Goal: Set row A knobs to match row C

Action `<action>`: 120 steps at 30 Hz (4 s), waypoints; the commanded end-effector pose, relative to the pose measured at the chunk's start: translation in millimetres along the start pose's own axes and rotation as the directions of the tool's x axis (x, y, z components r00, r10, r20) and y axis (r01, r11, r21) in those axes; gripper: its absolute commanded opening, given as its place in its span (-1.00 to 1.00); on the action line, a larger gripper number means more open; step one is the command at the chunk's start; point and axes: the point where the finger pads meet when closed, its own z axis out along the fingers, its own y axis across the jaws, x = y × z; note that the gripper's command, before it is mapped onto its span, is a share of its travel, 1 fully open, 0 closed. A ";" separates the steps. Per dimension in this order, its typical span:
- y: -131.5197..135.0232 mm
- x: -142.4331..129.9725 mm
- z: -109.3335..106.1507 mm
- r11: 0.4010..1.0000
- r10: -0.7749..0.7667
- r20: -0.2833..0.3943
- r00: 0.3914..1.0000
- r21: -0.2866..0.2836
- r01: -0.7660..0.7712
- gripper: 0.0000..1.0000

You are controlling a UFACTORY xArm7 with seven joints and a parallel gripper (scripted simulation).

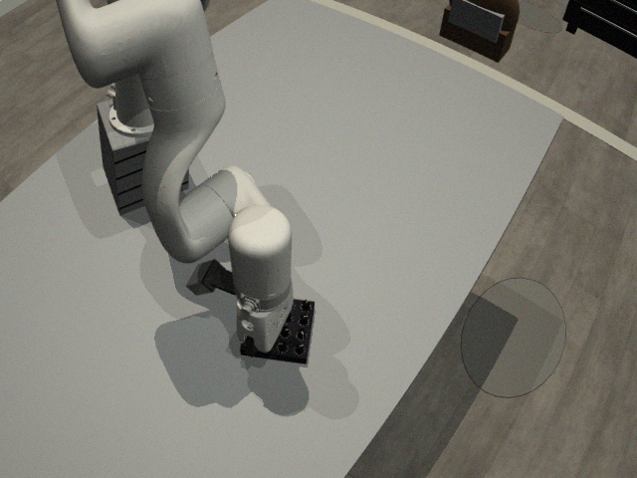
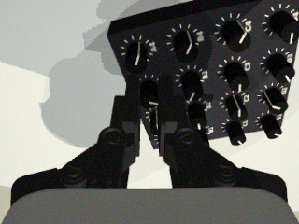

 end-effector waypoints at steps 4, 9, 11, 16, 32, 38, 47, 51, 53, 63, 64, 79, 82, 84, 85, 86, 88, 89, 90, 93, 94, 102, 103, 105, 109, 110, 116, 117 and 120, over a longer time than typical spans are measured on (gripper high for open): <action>-1.2 -1.3 -1.3 1.000 0.000 0.003 1.000 0.003 0.000 -0.84; -1.2 -1.3 -1.3 1.000 0.005 0.003 1.000 0.003 -0.005 -0.84; -1.2 -1.3 -1.3 1.000 0.012 0.003 1.000 0.003 -0.012 -0.84; -1.2 -1.3 -1.3 0.999 0.045 0.003 0.999 0.003 -0.045 -0.84; -1.2 -1.3 -1.3 0.960 0.279 0.004 0.960 0.002 -0.279 -0.84; -1.2 -1.3 -1.3 0.928 0.374 0.004 0.928 0.001 -0.374 -0.84; -1.2 -1.3 -1.3 0.810 0.586 0.004 0.810 0.001 -0.586 -0.84; -1.2 -1.3 -1.3 0.745 0.667 0.004 0.745 0.000 -0.667 -0.84; -1.2 -1.3 -1.3 0.745 0.667 0.004 0.745 0.000 -0.667 -0.84; -1.2 -1.3 -1.3 0.592 0.806 0.004 0.592 -0.001 -0.806 -0.84; -1.2 -1.3 -1.3 0.580 0.815 0.004 0.580 -0.001 -0.815 -0.84; -1.2 -1.3 -1.3 0.501 0.865 0.004 0.501 -0.001 -0.865 -0.84; -1.2 -1.3 -1.3 0.500 0.866 0.004 0.500 -0.001 -0.866 -0.84; -1.2 -1.3 -1.3 0.500 0.866 0.004 0.500 -0.001 -0.866 -0.84; -1.2 -1.3 -1.3 0.500 0.866 0.004 0.500 -0.001 -0.866 -0.84; -1.2 -1.3 -1.3 0.500 0.866 0.004 0.500 -0.001 -0.866 -0.84; -1.2 -1.3 -1.3 0.500 0.866 0.004 0.500 -0.001 -0.866 -0.84; -1.2 -1.3 -1.3 0.500 0.866 0.004 0.500 -0.001 -0.866 -0.84; -1.2 -1.3 -1.3 0.500 0.866 0.004 0.500 -0.001 -0.866 -0.84; -1.2 -1.3 -1.3 0.500 0.866 0.004 0.500 -0.001 -0.866 -0.84; -1.2 -1.3 -1.3 0.500 0.866 0.004 0.500 -0.001 -0.866 -0.84; -1.2 -1.3 -1.3 0.500 0.866 0.004 0.500 -0.001 -0.866 -0.61; -1.2 -1.3 -1.3 0.500 0.866 0.004 0.500 -0.001 -0.866 -0.61; -1.2 -1.3 -1.3 0.500 0.866 0.004 0.500 -0.001 -0.866 -0.61; -1.2 -1.3 -1.3 0.500 0.866 0.004 0.500 -0.001 -0.866 -0.61; -1.2 -1.3 -1.3 0.500 0.866 0.004 0.500 -0.001 -0.866 -0.61; -1.2 -1.3 -1.5 0.500 0.866 0.004 0.500 -0.001 -0.866 -0.61; -1.2 -1.3 -1.9 0.500 0.866 0.004 0.500 -0.001 -0.866 -0.61; -1.2 -1.3 -3.6 0.500 0.866 0.004 0.500 -0.001 -0.866 -0.61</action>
